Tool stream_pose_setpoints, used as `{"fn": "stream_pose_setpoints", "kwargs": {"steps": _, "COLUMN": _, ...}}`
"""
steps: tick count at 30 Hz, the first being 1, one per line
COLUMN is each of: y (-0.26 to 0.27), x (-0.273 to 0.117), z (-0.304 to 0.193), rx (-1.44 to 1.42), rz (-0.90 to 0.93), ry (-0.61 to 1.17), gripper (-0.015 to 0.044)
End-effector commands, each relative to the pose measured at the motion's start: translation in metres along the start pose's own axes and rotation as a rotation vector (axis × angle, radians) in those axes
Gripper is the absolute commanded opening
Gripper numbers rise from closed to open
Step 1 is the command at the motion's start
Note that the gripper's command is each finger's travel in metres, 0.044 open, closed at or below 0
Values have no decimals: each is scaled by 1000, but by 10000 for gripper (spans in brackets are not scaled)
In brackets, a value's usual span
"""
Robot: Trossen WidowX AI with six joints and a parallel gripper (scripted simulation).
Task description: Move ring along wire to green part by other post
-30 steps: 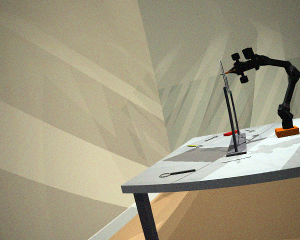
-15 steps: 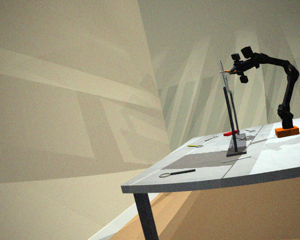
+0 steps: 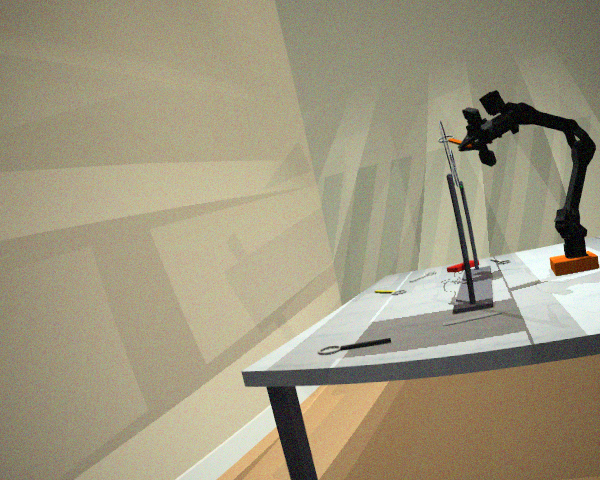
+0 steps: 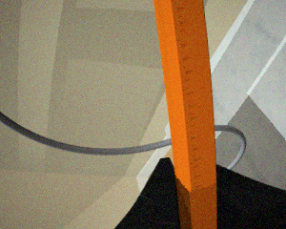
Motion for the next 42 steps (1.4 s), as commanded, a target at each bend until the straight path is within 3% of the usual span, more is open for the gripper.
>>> {"fn": "stream_pose_setpoints", "kwargs": {"steps": 1, "y": 1, "x": 0, "z": 0, "rx": -53, "rz": -29, "ry": 0, "gripper": -150}}
{"fn": "stream_pose_setpoints", "kwargs": {"steps": 42, "y": 5, "x": 3, "z": -5, "rx": -496, "rz": -282, "ry": 3, "gripper": -150}}
Point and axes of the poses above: the point midway between the two fingers, 35 mm back from their tips, its own x axis out along the fingers, its own y axis across the jaws, z = x × y, the point moved 8 cm from there along -x, back along the fingers, and after that the axes turned 14 degrees about -x, right-handed, at the moved point
